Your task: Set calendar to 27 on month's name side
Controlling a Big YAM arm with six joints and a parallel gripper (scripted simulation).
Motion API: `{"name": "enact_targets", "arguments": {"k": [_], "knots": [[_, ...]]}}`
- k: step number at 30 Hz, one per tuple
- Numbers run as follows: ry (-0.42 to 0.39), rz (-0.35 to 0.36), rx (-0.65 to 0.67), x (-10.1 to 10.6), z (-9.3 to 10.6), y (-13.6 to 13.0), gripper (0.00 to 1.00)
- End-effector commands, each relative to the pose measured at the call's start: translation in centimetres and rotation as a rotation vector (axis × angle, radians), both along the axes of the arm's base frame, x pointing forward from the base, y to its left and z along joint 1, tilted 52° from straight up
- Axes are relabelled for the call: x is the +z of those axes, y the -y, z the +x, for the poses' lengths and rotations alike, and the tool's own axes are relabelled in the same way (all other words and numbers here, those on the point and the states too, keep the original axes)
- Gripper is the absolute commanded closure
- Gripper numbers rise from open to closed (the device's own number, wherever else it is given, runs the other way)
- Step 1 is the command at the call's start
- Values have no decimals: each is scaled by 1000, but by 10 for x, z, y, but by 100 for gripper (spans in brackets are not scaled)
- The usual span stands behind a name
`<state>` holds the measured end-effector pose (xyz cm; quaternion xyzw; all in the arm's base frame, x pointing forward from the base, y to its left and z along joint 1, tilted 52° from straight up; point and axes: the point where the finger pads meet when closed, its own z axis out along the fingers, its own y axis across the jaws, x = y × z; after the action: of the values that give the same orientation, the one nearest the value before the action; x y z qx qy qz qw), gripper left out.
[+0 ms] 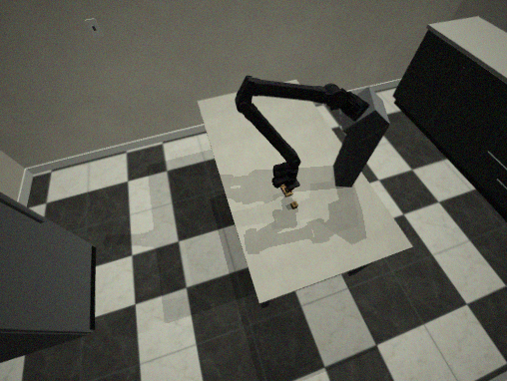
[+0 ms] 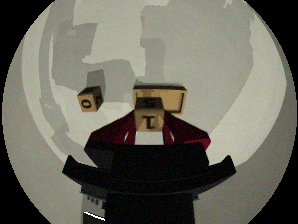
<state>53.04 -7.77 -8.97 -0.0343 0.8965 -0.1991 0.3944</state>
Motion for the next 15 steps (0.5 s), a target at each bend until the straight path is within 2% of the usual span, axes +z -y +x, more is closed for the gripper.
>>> {"name": "enact_targets", "arguments": {"k": [1,9,10,13,15], "knots": [[-11,-5,7,-9,-1,2,73],[-10,-5,4,-11,2,5,73],[-36,-2,12,-18,-10,0,73],[-15,-4,8,-14,2,3,73],[-15,-4,6,-14,1,5,73]]}}
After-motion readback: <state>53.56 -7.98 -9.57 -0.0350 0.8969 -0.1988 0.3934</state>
